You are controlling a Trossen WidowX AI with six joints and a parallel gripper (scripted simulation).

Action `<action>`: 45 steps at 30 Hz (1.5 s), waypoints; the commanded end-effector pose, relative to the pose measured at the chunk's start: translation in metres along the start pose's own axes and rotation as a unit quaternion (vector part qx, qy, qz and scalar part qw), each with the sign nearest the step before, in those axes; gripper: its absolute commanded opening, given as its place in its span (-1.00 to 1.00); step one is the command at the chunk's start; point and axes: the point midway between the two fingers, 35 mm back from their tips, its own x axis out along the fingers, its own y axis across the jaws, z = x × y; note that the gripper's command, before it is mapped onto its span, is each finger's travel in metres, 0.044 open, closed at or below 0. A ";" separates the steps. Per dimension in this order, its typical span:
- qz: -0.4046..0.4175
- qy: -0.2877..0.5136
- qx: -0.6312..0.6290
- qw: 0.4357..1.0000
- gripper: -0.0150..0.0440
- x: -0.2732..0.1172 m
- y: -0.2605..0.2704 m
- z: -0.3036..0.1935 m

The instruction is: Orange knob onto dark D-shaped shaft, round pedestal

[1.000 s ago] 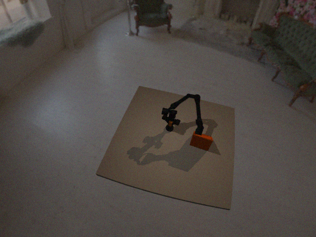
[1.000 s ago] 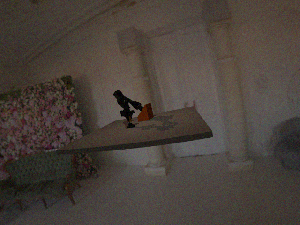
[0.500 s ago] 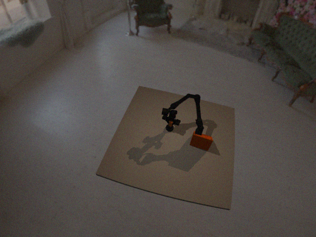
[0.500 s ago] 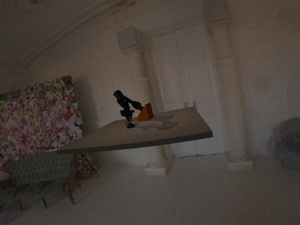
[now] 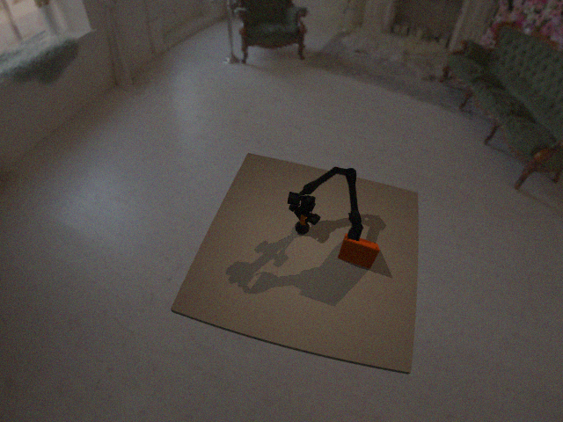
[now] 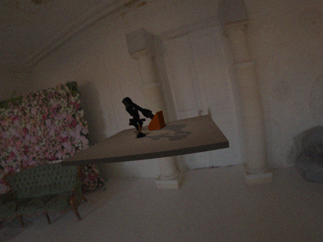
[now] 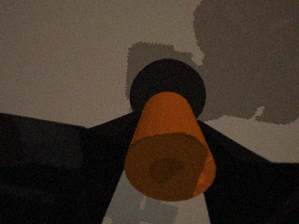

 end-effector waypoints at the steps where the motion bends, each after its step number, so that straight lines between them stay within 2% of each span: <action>1: 0.003 0.001 0.006 1.000 -0.49 0.000 0.002 -0.001; 10: 0.003 0.001 0.010 1.000 -0.49 -0.004 0.001 -0.001; 17: 0.002 0.001 0.110 0.994 -0.49 -0.004 -0.002 0.000; 41: 0.002 0.001 0.110 0.994 -0.49 -0.004 -0.001 0.000; 45: 0.002 0.002 0.153 0.988 -0.49 -0.005 0.000 0.000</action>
